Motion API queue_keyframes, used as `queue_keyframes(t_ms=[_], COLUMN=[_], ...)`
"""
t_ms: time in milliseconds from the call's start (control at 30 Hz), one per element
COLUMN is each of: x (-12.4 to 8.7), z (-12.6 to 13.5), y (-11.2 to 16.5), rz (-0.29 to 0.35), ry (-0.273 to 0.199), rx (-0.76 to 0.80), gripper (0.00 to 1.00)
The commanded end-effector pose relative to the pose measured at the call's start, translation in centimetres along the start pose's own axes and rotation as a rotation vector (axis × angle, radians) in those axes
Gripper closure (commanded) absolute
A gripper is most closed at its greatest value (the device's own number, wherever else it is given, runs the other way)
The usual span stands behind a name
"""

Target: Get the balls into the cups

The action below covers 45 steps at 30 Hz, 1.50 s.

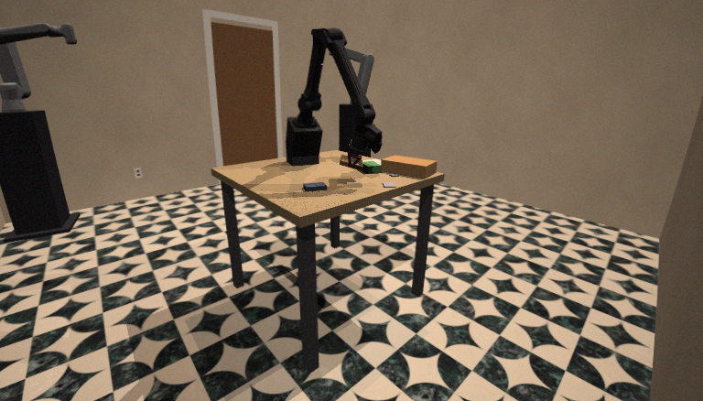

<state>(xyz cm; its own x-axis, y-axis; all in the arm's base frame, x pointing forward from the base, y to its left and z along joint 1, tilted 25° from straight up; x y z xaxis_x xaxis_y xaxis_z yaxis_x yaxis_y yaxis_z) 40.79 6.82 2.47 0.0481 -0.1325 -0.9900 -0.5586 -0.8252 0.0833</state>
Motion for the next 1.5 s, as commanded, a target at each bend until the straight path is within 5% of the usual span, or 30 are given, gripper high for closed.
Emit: queue_keyframes(t_ms=[0, 300, 767, 867, 1100, 1467], x=[-0.3, -0.3, -1.0, -0.1, -0.9, -0.1], z=[-0.1, -0.1, 0.2, 0.5, 0.3, 0.4], y=[-0.3, -0.4, -0.2, 0.0, 0.1, 0.1], rz=[-0.004, -0.004, -0.198, -0.193, -0.297, -0.281], ry=[0.006, 0.009, 0.205, 0.201, 0.304, 0.305], rx=[0.01, 0.006, -0.01, -0.014, -0.006, 0.008], gripper=[0.31, 0.31, 0.31, 0.31, 0.31, 0.31])
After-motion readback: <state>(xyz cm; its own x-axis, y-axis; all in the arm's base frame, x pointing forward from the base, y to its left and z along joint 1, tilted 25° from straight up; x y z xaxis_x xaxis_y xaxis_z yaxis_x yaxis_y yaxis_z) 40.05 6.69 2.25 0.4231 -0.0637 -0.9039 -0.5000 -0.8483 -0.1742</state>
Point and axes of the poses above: the point where the finger pads meet when closed, its own x axis out along the fingers, its own z axis across the jaws, y = z × x, the point moved 1 cm from there along -x, back along the fingers
